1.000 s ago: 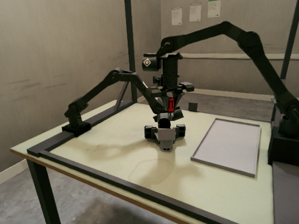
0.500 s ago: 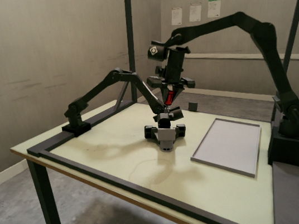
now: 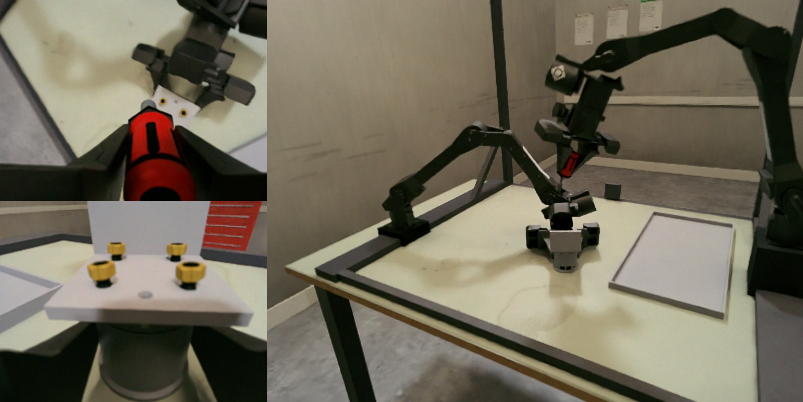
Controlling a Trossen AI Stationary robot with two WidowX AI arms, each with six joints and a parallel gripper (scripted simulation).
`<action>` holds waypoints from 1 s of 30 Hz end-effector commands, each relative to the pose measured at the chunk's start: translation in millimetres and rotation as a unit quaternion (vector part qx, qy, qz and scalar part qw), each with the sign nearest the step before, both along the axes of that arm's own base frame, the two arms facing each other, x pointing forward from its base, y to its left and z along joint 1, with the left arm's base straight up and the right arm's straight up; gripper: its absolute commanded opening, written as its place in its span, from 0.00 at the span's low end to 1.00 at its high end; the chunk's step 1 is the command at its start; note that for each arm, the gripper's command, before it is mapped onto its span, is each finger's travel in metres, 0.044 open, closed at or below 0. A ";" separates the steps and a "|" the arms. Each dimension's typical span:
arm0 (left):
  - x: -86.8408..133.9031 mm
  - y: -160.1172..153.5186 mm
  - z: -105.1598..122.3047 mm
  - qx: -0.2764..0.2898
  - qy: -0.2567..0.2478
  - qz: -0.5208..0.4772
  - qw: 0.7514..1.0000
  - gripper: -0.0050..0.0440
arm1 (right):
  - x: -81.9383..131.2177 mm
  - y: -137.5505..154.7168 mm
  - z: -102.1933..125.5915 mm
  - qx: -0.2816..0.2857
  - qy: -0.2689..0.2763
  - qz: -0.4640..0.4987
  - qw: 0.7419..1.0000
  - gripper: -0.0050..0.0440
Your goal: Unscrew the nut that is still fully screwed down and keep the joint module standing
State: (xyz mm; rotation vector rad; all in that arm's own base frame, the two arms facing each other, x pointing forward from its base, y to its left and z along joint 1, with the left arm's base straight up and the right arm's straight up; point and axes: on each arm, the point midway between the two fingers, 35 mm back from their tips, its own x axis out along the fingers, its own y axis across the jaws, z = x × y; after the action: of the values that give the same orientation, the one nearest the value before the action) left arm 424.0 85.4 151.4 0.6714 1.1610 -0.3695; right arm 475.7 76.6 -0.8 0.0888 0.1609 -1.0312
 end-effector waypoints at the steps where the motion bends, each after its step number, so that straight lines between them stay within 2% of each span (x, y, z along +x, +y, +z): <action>1: -0.8 1.2 29.0 0.012 -0.057 0.002 0.998 0.37 | 5.2 1.3 23.0 0.011 -0.023 -0.001 1.000 0.60; 5: -0.8 1.2 29.0 0.012 -0.057 0.002 0.998 0.37 | 5.2 1.3 23.0 0.011 -0.023 -0.001 1.000 0.60; 17: -9.8 -0.5 64.1 0.035 -0.167 0.002 0.985 0.37 | 5.2 1.3 23.0 0.011 -0.023 -0.001 1.000 0.60; 22: -9.7 -0.5 64.1 0.035 -0.167 0.002 0.985 0.37 | 5.2 1.3 23.0 0.011 -0.023 -0.001 1.000 0.60; 30: -20.7 -2.6 86.6 0.050 -0.240 0.003 0.970 0.37 | 5.2 1.3 23.0 0.011 -0.023 -0.001 1.000 0.60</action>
State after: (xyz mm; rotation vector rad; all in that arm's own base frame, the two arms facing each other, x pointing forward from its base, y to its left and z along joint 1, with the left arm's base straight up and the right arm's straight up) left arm 409.6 82.7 207.3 0.7692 0.8276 -0.1902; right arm 475.7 76.6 -0.8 0.0888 0.1609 -1.0312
